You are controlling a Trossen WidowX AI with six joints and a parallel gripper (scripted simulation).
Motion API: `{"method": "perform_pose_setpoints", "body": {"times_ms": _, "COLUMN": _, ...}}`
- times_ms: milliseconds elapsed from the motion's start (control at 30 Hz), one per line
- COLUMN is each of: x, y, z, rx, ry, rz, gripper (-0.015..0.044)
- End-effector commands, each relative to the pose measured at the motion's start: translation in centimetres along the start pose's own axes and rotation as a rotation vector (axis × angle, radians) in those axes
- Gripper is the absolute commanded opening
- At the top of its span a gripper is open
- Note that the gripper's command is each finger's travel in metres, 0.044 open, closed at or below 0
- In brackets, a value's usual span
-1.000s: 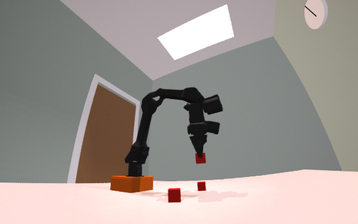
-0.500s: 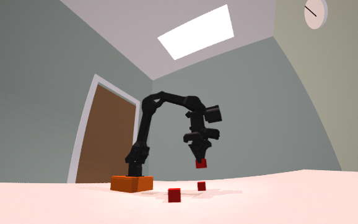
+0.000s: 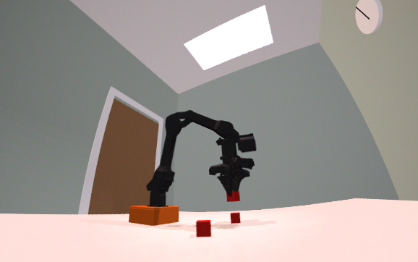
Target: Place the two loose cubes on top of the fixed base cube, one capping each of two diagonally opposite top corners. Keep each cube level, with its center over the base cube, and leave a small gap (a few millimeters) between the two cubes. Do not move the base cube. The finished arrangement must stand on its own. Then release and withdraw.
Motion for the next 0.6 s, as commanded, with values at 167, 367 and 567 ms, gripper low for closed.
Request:
{"method": "perform_pose_setpoints", "body": {"times_ms": 167, "x": 1.8, "y": -0.8, "z": -1.6, "rx": -0.001, "ry": -0.151, "rz": 0.001, "gripper": 0.0105}}
{"method": "perform_pose_setpoints", "body": {"times_ms": 367, "x": 2.6, "y": -1.1, "z": -2.3, "rx": 0.0, "ry": -0.214, "rz": 0.002, "gripper": 0.0105}}
{"method": "perform_pose_setpoints", "body": {"times_ms": 567, "x": 2.6, "y": -1.1, "z": -2.3, "rx": 0.0, "ry": -0.214, "rz": 0.002, "gripper": 0.0105}}
Point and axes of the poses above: the point midway between the two fingers, 35 mm back from their tips, its own y axis back along the fingers, its own x axis across the jaws, z = x × y, the point moved 5 cm from there along y, back along the fingers, and after that the axes turned 11 degrees about y, right-handed, at the moved point
